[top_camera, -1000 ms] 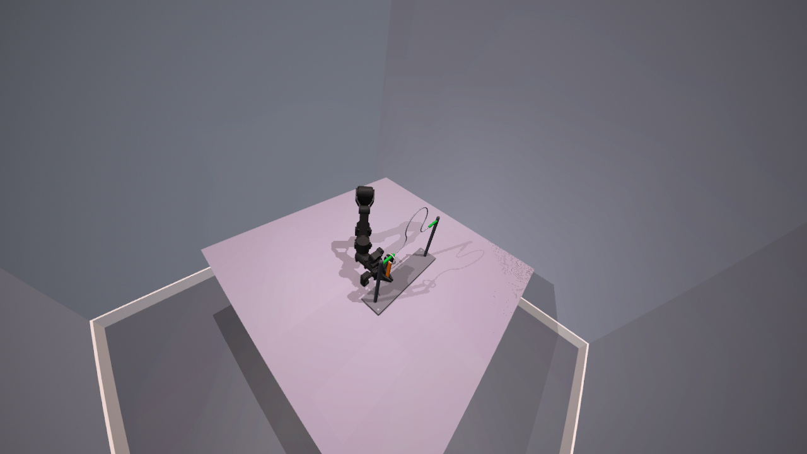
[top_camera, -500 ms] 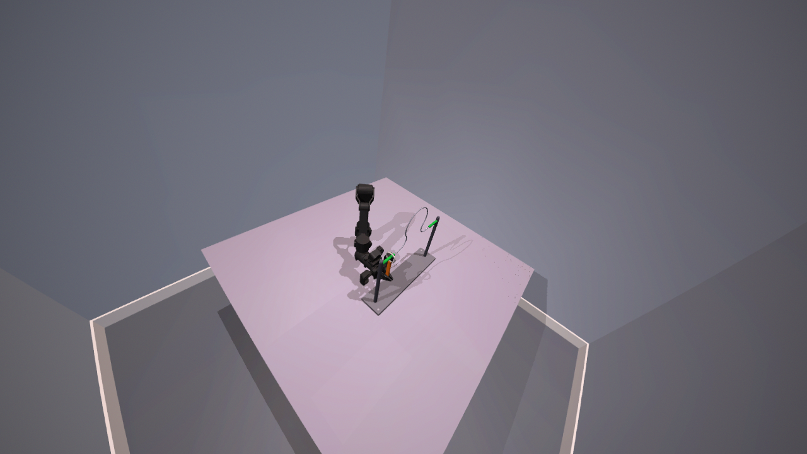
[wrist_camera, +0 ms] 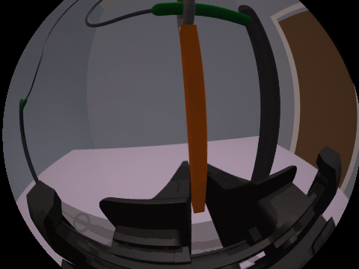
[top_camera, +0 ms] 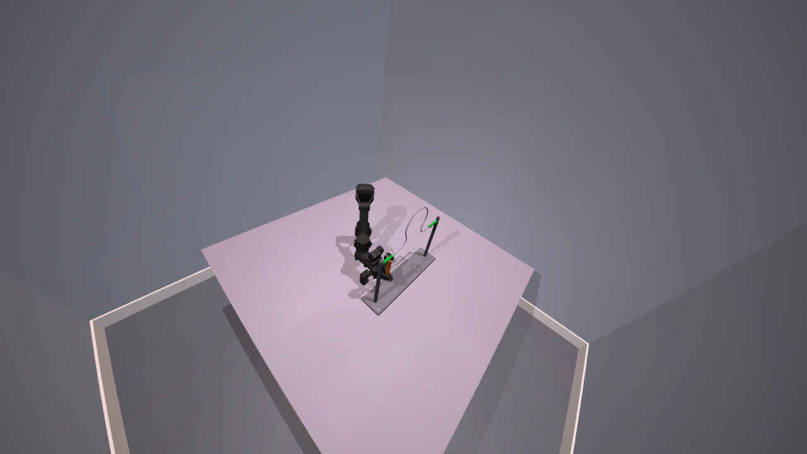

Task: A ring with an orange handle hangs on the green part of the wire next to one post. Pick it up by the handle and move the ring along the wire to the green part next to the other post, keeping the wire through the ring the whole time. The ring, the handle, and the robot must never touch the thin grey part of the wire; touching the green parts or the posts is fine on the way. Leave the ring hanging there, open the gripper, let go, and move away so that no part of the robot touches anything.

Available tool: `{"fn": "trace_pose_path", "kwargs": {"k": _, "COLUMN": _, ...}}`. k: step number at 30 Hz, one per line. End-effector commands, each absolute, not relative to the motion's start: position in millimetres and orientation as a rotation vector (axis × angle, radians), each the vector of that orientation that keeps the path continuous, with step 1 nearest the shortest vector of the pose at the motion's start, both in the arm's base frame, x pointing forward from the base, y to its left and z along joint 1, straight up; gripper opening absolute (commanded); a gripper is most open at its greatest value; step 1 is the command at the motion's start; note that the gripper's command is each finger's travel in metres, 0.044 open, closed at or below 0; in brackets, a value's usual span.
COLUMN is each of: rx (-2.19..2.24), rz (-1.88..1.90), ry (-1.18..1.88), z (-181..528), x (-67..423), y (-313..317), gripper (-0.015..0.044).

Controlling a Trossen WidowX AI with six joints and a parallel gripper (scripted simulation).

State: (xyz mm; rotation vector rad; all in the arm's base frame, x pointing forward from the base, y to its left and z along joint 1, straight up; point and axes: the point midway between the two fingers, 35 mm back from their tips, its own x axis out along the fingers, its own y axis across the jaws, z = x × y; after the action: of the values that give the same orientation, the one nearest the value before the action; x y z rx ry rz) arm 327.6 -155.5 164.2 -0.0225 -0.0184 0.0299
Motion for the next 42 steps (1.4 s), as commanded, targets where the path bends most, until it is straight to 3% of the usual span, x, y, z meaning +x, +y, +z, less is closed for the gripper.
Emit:
{"fn": "trace_pose_path", "kwargs": {"k": 1, "rx": -0.018, "rz": 0.032, "ry": -0.019, "z": 165.0, "x": 327.8, "y": -155.5, "gripper": -0.0150}}
{"fn": "trace_pose_path", "kwargs": {"k": 42, "rx": 0.009, "rz": 0.034, "ry": -0.018, "z": 164.6, "x": 327.1, "y": -120.3, "gripper": -0.0150}}
